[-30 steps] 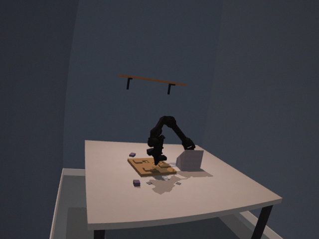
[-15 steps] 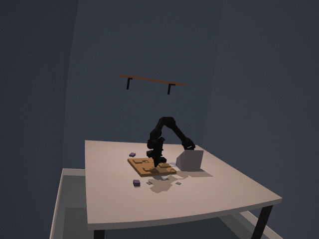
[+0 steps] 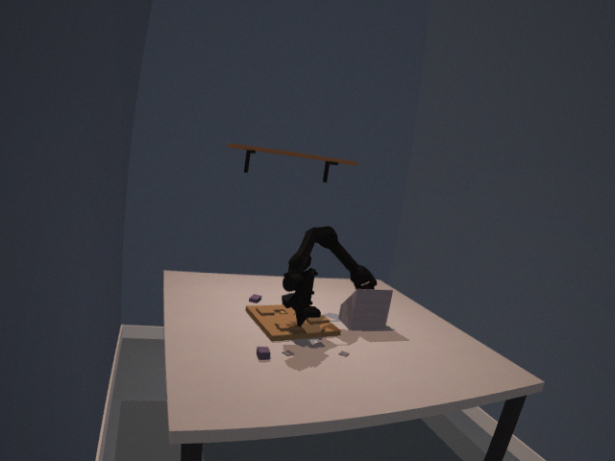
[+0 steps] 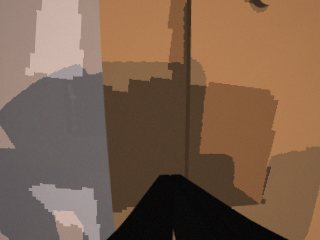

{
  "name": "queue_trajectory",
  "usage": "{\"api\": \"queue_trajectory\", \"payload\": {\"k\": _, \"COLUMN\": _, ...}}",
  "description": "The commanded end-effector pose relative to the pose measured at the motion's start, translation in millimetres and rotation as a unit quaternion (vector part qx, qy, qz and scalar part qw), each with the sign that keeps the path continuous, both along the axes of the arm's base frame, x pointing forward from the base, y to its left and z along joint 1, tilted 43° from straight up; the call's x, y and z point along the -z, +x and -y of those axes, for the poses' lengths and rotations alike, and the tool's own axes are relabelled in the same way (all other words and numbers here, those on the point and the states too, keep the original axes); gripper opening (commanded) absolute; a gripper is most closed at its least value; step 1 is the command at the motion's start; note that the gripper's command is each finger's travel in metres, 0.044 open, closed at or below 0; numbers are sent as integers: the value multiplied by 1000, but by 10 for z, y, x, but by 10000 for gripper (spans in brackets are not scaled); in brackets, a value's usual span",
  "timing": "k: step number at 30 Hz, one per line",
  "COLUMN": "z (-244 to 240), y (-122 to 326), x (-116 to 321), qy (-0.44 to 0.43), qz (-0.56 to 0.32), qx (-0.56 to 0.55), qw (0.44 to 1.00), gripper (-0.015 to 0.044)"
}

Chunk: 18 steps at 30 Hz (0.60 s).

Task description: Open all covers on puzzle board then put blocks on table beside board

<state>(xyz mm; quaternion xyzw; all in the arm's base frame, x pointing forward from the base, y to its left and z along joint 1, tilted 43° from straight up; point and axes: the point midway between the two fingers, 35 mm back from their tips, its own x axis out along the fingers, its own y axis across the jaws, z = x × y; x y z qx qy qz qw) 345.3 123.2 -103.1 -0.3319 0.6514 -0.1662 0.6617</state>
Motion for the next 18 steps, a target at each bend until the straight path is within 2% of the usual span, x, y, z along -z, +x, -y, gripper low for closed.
{"api": "queue_trajectory", "payload": {"k": 1, "z": 54, "y": -16, "x": 45, "qy": -5, "qz": -4, "qx": -3, "qw": 1000, "gripper": 0}}
{"api": "queue_trajectory", "payload": {"k": 18, "z": 146, "y": -14, "x": 112, "qy": -5, "qz": -4, "qx": -3, "qw": 1000, "gripper": 0}}
